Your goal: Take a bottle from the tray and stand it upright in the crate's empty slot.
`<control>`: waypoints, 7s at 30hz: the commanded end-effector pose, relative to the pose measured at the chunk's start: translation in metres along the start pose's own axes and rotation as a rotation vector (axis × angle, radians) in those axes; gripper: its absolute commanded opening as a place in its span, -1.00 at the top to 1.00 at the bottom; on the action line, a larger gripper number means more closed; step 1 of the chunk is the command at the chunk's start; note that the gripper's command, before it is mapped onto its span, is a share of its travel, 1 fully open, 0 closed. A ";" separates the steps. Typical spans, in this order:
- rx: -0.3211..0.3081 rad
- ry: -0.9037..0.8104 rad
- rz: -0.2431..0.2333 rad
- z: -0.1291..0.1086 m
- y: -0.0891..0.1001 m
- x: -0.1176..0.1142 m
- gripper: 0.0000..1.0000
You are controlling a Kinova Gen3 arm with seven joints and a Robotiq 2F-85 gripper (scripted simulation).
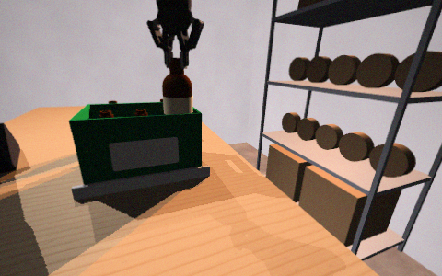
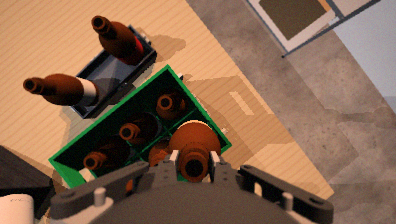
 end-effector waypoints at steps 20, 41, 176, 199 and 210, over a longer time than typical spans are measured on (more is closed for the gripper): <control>0.000 0.012 0.005 0.001 -0.013 0.000 1.00; 0.000 0.012 0.005 0.001 -0.034 0.001 1.00; 0.000 0.012 0.005 0.001 -0.080 0.001 1.00; 0.000 0.012 0.005 0.001 -0.080 0.001 1.00; 0.000 0.012 0.005 0.001 -0.082 0.001 1.00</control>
Point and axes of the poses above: the point where the finger pads meet when closed, its own y axis back along the fingers, its own x axis across the jaws, z = x × y, the point moved 1 cm from there along y, back along the fingers, and after that the axes turned 3 degrees about -y, right-handed, at the moved point
